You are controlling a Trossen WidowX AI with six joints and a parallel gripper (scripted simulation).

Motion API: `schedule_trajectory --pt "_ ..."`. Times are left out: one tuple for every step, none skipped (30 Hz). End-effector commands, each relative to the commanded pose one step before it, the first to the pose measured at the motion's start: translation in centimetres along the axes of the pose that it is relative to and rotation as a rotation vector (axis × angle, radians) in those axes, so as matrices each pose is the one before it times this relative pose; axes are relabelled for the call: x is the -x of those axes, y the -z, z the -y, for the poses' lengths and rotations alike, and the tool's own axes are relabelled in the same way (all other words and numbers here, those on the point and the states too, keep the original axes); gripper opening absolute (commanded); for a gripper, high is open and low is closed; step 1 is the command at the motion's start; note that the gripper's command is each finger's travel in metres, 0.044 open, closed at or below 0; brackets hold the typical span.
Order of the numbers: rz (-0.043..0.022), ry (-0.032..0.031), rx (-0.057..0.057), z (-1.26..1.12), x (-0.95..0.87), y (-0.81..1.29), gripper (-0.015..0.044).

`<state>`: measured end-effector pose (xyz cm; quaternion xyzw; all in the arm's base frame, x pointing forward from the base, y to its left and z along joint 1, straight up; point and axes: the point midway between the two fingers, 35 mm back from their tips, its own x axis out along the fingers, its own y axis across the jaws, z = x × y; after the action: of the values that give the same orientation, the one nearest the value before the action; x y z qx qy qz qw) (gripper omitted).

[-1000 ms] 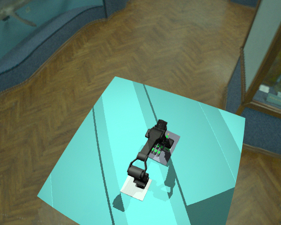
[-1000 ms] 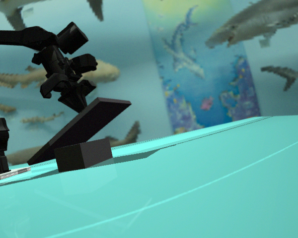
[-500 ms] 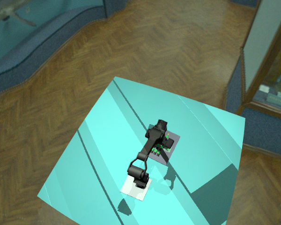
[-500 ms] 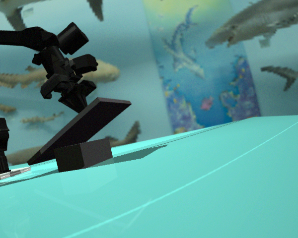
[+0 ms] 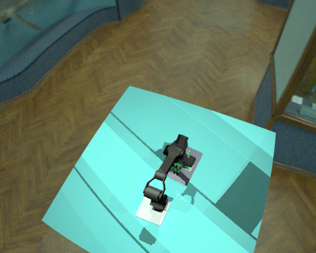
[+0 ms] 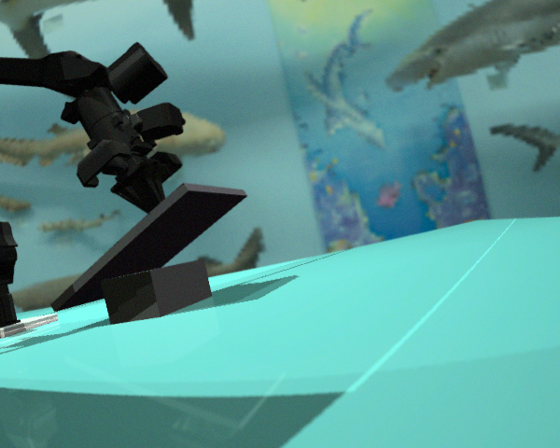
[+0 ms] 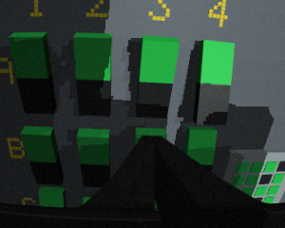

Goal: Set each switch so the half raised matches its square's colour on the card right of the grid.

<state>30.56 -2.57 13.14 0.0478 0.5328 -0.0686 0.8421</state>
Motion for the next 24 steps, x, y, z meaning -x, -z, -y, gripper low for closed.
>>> schedule_trajectory --pt "-0.00614 -0.00027 -0.0006 0.002 -0.204 0.198 0.0000" --pt "0.00000 0.00000 0.0000 0.000 -0.013 0.000 0.0000" --pt "0.00000 0.00000 0.0000 0.000 -0.013 0.000 0.0000" --pt "0.00000 0.00000 0.0000 0.000 -0.013 0.000 0.0000" --pt "0.00000 0.00000 0.0000 0.000 -0.013 0.000 0.0000" --pt "0.00001 0.00000 0.0000 0.000 -0.013 0.000 0.0000" --pt "0.00000 0.00000 0.0000 0.000 -0.013 0.000 0.0000" --pt "0.00000 0.00000 0.0000 0.000 -0.013 0.000 0.0000" --pt "0.00000 0.00000 0.0000 0.000 -0.013 0.000 0.0000" --pt "0.00000 0.00000 0.0000 0.000 -0.013 0.000 0.0000" --pt "0.00000 0.00000 0.0000 0.000 -0.013 0.000 0.0000" --pt "0.00000 0.00000 0.0000 0.000 -0.013 0.000 0.0000" --pt "0.00597 0.00045 0.0005 -0.007 0.525 -0.183 0.0000" --pt "0.00323 -0.00006 -0.0001 -0.015 1.054 -0.030 0.0000" --pt "0.00531 -0.00012 -0.0001 -0.010 1.774 0.041 0.0000" --pt "0.00521 -0.00015 -0.0002 0.009 1.790 0.154 0.0000" --pt "0.00308 -0.00010 -0.0001 0.015 1.079 0.146 0.0000" --pt "0.00102 -0.00004 0.0000 0.007 0.360 0.057 0.0000" --pt "0.00000 0.00000 0.0000 0.000 0.000 0.000 0.0000" --pt "0.00000 0.00000 0.0000 0.000 0.000 0.000 0.0000" --pt "0.00000 0.00000 0.0000 0.000 0.000 0.000 0.0000" --pt "0.00000 0.00000 0.0000 0.000 0.000 0.000 0.0000" --pt "-0.00020 0.00012 0.0001 0.148 0.000 0.098 0.0000" --pt "-0.00050 0.00035 0.0002 0.437 -0.001 0.298 0.0000"
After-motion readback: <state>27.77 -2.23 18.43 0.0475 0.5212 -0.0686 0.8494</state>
